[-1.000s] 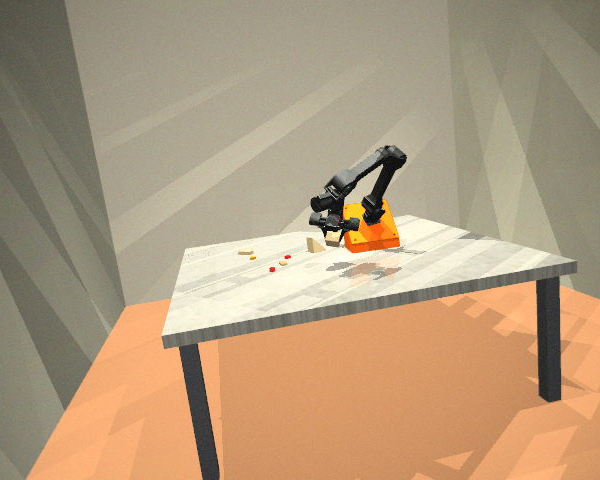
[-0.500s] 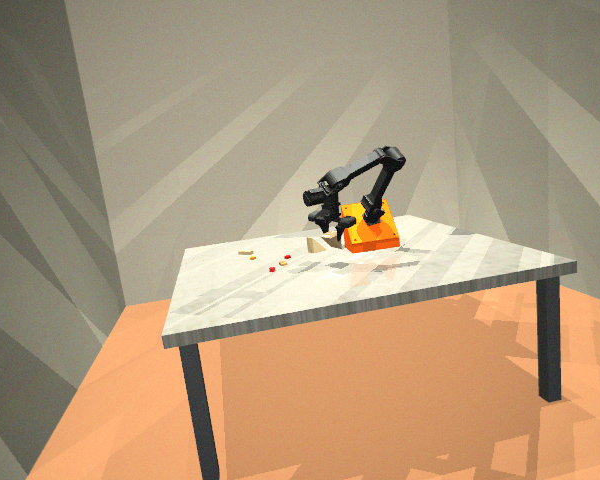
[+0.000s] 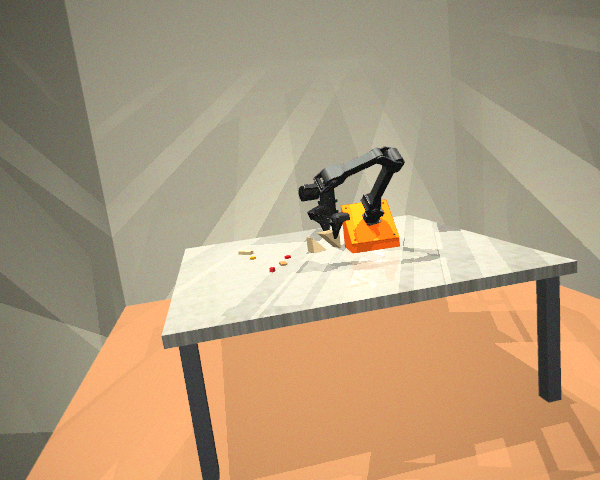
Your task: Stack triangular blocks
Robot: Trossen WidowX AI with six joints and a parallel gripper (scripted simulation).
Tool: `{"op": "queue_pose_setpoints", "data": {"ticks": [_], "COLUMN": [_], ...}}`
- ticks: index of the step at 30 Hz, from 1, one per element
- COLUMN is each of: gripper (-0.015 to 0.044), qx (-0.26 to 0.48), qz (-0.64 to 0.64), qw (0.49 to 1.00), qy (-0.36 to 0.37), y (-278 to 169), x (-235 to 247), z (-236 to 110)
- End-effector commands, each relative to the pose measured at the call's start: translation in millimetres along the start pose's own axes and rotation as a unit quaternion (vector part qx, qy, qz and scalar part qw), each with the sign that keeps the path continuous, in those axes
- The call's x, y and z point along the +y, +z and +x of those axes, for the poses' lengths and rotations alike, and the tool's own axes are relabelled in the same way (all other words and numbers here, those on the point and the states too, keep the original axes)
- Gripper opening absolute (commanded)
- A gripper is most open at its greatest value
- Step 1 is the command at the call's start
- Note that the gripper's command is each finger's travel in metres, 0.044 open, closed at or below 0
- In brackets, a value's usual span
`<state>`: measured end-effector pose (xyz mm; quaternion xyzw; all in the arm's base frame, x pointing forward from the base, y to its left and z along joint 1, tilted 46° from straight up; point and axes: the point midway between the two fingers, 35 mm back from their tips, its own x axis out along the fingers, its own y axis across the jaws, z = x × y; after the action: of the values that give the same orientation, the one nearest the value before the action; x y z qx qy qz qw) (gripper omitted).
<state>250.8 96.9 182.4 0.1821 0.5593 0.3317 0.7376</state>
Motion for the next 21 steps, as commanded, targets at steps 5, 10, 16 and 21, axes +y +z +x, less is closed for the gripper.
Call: {"op": "queue_pose_setpoints", "data": {"ticks": [5,10,16,21], "gripper": [0.0000,0.0000,0.0000,0.0000], "qx": [0.001,0.002,0.004,0.006], "qz": [0.010,0.009,0.012,0.014], "qw": [1.000,1.000,0.999,0.999], "qy": [-0.007,-0.022,-0.036,-0.046], "y": [2,2,1,-2], "x": [-17,-39,-68,-92], "z": [-1,-4,-8,-12]}}
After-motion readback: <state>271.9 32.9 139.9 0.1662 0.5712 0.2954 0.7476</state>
